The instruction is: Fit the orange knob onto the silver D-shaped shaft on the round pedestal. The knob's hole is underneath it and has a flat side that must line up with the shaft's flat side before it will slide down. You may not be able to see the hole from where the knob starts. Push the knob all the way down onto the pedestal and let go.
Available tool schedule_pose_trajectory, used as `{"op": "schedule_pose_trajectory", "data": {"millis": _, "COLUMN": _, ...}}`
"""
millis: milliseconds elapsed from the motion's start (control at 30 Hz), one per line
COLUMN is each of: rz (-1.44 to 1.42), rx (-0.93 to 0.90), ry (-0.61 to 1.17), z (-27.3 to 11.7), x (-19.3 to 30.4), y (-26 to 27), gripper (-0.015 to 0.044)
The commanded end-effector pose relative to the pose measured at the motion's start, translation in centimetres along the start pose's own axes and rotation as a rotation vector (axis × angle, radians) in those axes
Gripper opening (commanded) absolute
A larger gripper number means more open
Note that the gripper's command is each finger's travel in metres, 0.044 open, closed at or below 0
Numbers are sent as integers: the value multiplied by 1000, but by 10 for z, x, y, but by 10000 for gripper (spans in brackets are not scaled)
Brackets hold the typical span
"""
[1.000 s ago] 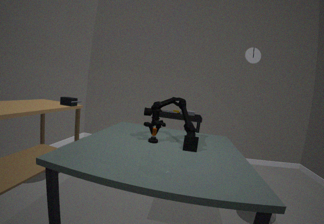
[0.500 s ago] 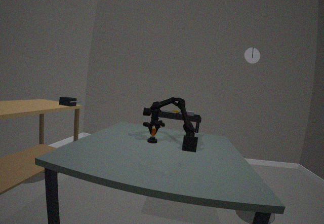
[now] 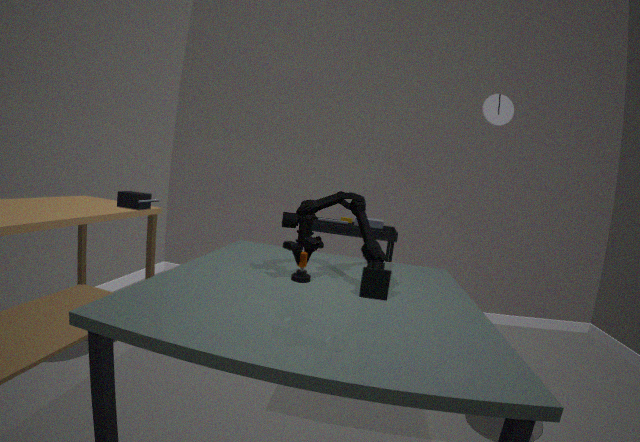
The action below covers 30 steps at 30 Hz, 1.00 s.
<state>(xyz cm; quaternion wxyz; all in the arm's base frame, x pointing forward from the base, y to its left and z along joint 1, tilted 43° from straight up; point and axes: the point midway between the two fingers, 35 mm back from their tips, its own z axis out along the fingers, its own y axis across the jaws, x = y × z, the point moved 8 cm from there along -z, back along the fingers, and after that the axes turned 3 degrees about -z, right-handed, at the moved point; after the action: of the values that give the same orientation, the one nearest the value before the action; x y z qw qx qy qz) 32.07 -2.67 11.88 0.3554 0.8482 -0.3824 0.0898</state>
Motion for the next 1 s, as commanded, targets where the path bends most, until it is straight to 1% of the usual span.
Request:
{"op": "schedule_pose_trajectory", "data": {"millis": 0, "rz": -25, "rx": 5, "ry": 5, "z": -2, "x": 3, "y": -1, "gripper": 0}}
{"op": "schedule_pose_trajectory", "data": {"millis": 967, "rz": -26, "rx": 5, "ry": 5, "z": 3, "x": -2, "y": 2, "gripper": 0}}
